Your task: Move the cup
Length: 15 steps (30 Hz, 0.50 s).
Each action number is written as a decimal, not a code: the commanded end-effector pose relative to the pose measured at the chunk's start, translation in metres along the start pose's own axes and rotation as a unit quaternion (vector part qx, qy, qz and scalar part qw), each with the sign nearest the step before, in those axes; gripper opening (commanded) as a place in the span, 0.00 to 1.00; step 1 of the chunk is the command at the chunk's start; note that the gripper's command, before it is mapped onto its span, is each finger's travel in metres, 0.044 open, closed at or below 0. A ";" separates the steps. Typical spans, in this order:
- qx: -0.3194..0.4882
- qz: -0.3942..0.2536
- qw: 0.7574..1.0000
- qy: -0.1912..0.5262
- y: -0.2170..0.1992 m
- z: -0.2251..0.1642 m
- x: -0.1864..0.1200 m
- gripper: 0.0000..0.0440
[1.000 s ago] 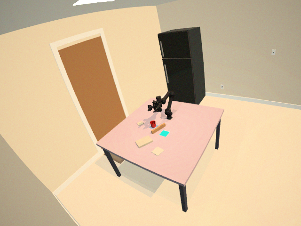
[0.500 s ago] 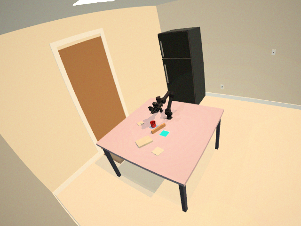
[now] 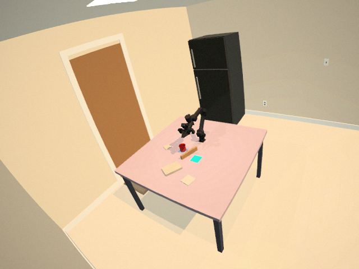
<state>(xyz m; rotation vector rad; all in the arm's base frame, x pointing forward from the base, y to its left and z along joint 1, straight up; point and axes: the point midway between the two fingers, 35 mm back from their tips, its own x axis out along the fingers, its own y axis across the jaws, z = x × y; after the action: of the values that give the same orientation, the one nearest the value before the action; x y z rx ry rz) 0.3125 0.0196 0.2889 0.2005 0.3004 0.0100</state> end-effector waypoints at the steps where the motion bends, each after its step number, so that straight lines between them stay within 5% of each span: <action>1: 0.012 0.001 0.999 0.031 0.003 -0.005 0.003 0.18; 15: 0.037 -0.020 0.988 0.145 0.006 -0.025 0.005 0.20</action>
<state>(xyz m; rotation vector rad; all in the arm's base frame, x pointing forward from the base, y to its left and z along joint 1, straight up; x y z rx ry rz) 0.3099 0.0286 0.2700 0.2581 0.5480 -0.0086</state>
